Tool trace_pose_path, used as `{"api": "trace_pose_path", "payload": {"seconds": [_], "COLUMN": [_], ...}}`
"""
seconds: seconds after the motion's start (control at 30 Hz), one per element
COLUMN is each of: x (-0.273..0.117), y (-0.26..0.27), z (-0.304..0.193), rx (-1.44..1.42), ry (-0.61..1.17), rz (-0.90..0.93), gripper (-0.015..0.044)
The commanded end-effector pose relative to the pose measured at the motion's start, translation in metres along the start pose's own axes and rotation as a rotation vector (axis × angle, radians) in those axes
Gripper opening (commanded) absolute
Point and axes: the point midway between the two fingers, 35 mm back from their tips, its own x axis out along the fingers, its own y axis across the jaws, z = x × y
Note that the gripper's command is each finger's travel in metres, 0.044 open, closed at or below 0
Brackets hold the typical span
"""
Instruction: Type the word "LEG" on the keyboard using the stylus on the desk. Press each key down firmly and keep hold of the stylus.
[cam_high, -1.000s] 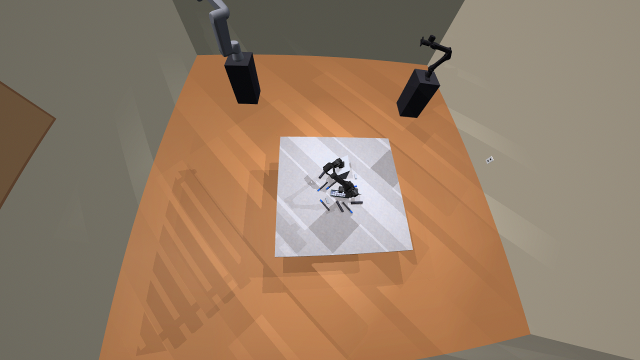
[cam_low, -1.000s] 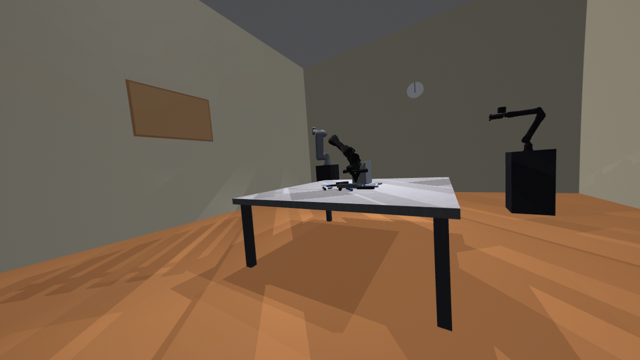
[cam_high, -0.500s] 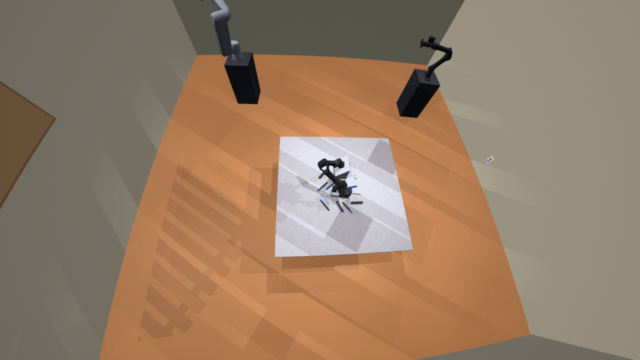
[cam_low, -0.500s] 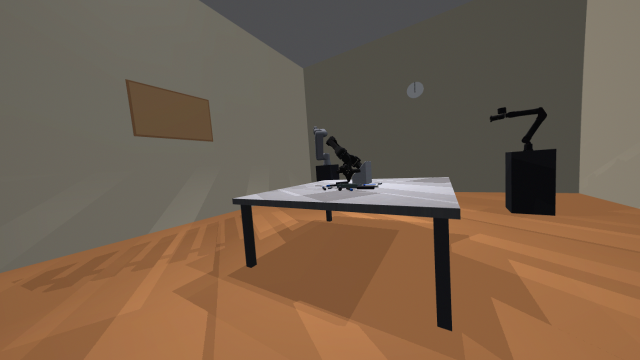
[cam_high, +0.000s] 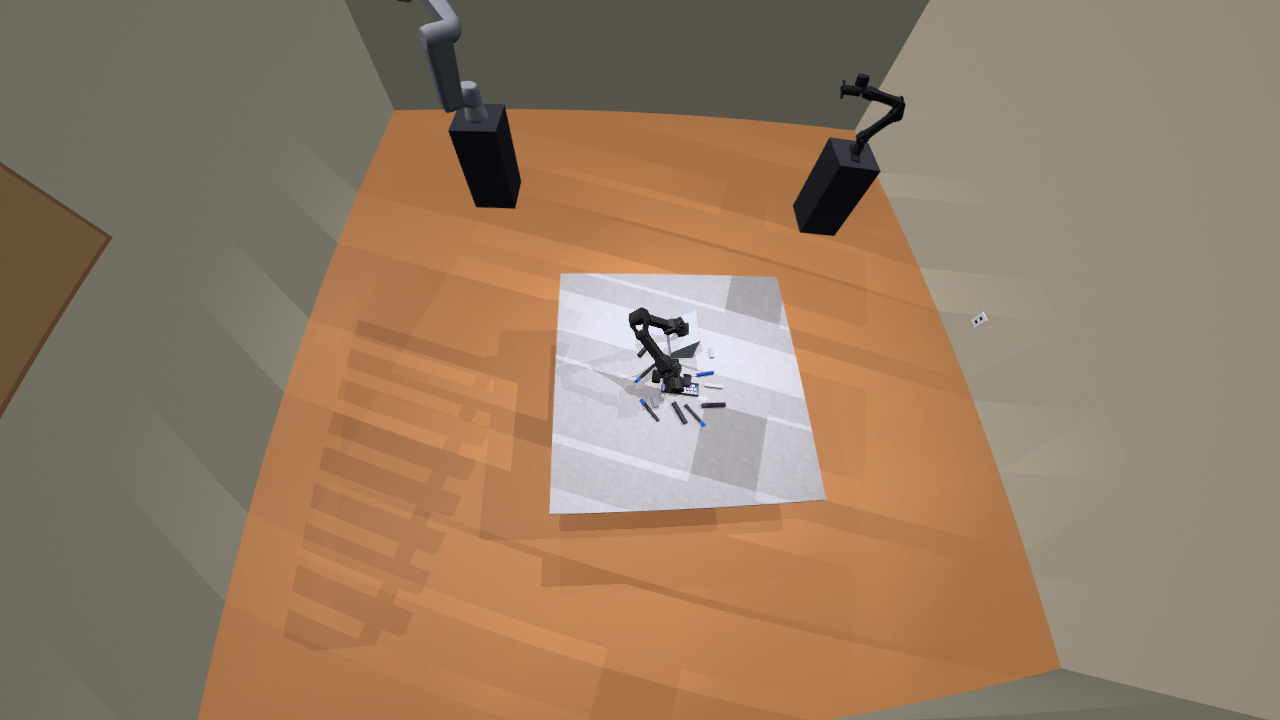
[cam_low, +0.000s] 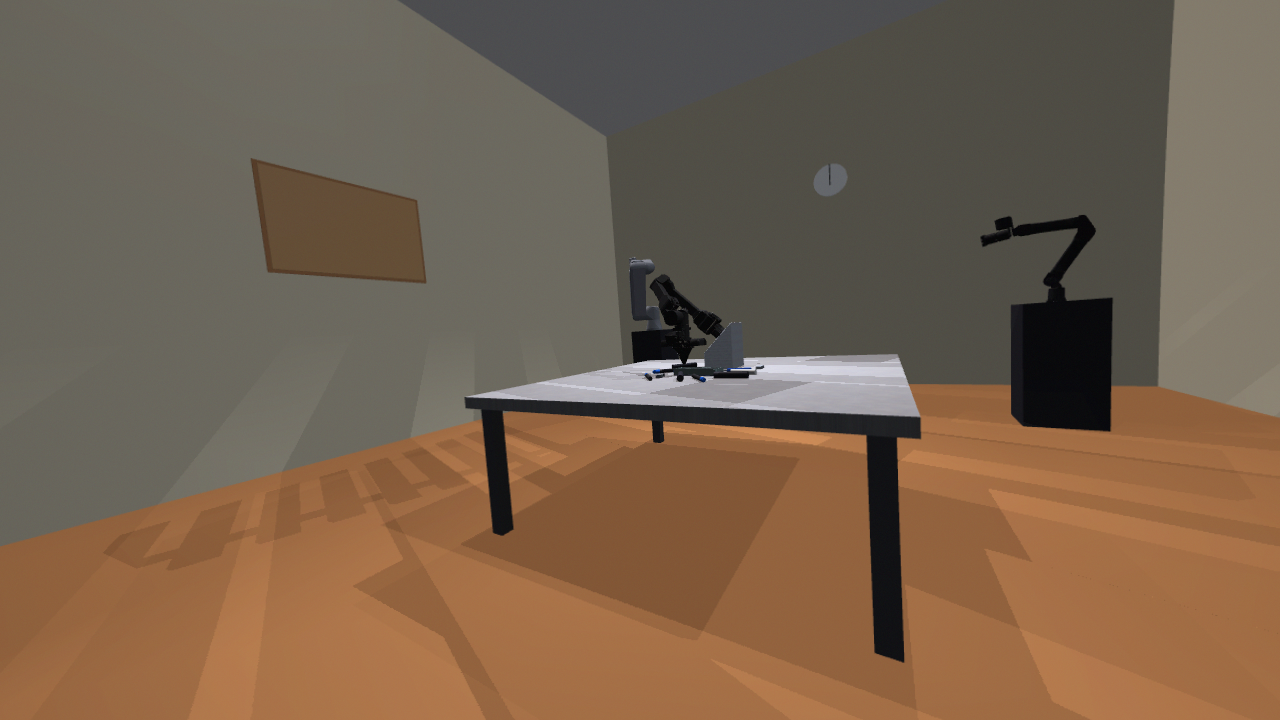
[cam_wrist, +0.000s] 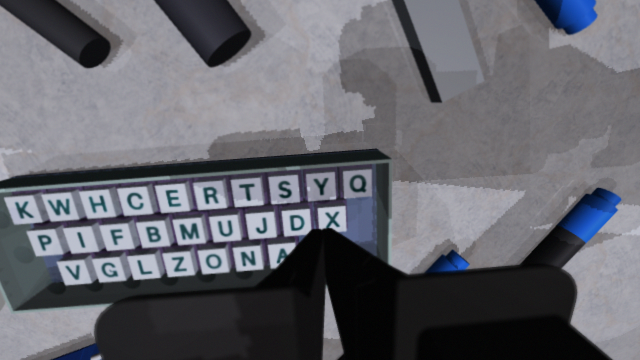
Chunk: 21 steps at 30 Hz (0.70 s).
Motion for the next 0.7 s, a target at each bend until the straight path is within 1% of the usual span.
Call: {"api": "trace_pose_path", "payload": {"seconds": [0.0, 0.1, 0.23, 0.57, 0.67], "x": [0.0, 0.0, 0.0, 0.0, 0.0], "y": [-0.001, 0.002, 0.025, 0.027, 0.055], "z": [-0.003, -0.005, -0.032, -0.032, -0.03], "rx": [-0.014, -0.014, -0.015, -0.015, -0.015], "ry": [0.003, 0.003, 0.004, 0.004, 0.004], "rz": [-0.002, -0.001, 0.0, 0.0, 0.006], "gripper": [0.0, 0.0, 0.0, 0.0, 0.0]}}
